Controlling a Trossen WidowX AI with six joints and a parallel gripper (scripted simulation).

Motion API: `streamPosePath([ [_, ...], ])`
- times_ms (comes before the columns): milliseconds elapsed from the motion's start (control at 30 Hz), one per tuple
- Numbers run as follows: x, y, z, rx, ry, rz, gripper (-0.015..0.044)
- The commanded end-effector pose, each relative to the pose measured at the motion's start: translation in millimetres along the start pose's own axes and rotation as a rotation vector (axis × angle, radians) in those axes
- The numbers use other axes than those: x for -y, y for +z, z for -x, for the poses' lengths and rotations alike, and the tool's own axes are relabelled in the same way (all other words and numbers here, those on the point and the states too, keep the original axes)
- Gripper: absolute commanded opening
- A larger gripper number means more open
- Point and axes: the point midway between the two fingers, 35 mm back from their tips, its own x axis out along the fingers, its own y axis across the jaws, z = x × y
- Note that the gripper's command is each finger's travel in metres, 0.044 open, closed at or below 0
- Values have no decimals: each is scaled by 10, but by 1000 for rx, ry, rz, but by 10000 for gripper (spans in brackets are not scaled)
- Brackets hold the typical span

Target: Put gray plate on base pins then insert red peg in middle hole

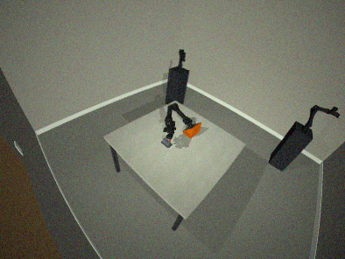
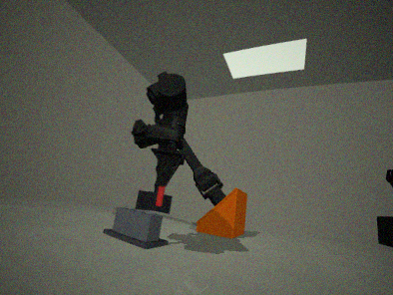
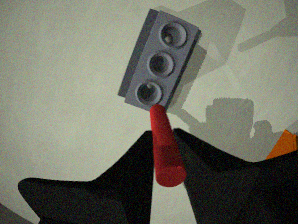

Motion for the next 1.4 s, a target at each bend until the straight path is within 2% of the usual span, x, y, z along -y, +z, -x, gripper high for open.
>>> streamPosePath([
  [0, 27, 153, -12, 8, -7, 0, 0],
  [267, 80, 377, -20, 19, -16, 1, 0],
  [1367, 70, 365, -16, 16, -13, -2, 0],
])
